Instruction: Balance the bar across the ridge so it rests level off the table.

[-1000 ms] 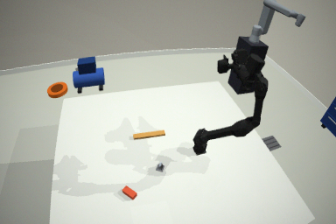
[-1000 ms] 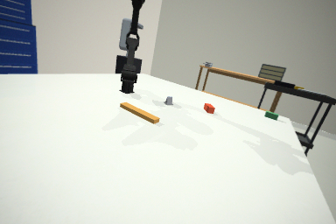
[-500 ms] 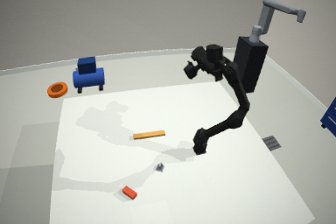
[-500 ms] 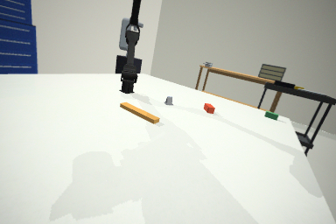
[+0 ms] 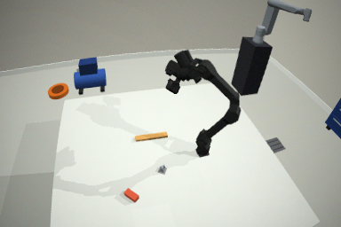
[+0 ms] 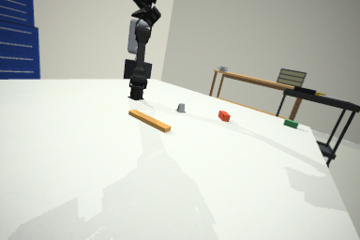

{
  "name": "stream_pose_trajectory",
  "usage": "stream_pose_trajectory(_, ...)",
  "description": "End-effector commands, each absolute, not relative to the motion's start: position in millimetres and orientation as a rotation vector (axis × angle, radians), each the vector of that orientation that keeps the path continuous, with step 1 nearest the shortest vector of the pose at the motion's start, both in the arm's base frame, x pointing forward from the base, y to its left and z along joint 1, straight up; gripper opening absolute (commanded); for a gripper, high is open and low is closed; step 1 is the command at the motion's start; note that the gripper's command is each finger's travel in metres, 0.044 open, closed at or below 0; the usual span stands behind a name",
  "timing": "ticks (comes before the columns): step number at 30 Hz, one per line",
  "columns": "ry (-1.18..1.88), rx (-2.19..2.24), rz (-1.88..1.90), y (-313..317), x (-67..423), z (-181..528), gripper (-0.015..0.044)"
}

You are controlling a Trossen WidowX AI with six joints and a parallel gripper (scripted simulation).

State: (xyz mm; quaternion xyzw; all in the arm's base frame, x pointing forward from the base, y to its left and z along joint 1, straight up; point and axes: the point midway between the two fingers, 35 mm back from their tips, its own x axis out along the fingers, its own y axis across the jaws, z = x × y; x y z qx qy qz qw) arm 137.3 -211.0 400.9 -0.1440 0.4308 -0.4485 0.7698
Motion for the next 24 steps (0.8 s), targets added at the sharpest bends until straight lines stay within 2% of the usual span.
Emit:
stream_pose_trajectory(1,1.024,-0.302,-0.866,-218.5,160.5,369.7,0.0315)
stream_pose_trajectory(13,1.263,-0.226,-0.532,-220.5,211.4,267.5,0.0315)
stream_pose_trajectory(24,1.446,-0.107,-0.226,-199.3,232.6,174.8,0.0315)
